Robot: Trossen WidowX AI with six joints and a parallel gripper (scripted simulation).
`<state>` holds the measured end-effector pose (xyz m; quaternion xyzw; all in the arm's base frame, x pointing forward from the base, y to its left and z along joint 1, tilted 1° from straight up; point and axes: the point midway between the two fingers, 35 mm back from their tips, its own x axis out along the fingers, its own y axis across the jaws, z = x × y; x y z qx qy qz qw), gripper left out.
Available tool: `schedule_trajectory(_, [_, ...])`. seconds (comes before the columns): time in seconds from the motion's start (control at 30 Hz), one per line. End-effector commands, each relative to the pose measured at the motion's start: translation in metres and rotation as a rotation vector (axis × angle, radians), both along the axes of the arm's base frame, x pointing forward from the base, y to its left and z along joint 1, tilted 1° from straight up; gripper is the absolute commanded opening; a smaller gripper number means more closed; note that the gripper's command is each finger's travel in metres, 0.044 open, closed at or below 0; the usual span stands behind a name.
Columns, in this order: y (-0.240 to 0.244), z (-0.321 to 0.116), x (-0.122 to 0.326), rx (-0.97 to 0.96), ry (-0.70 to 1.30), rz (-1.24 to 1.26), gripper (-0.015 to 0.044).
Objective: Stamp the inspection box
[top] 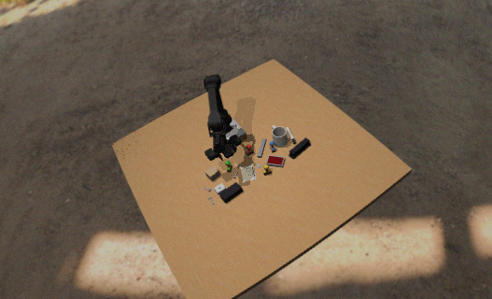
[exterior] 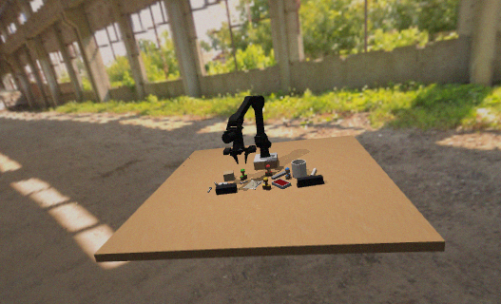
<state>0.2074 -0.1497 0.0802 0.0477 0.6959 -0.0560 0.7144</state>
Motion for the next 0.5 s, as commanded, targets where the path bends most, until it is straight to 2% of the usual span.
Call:
schedule_trajectory(0.0, [-0.001, -0.002, 0.003, 0.012, 0.007, 0.000, 0.0214])
schedule_trajectory(0.47, [-0.002, -0.023, 0.005, 0.012, 0.006, 0.000, 0.0214])
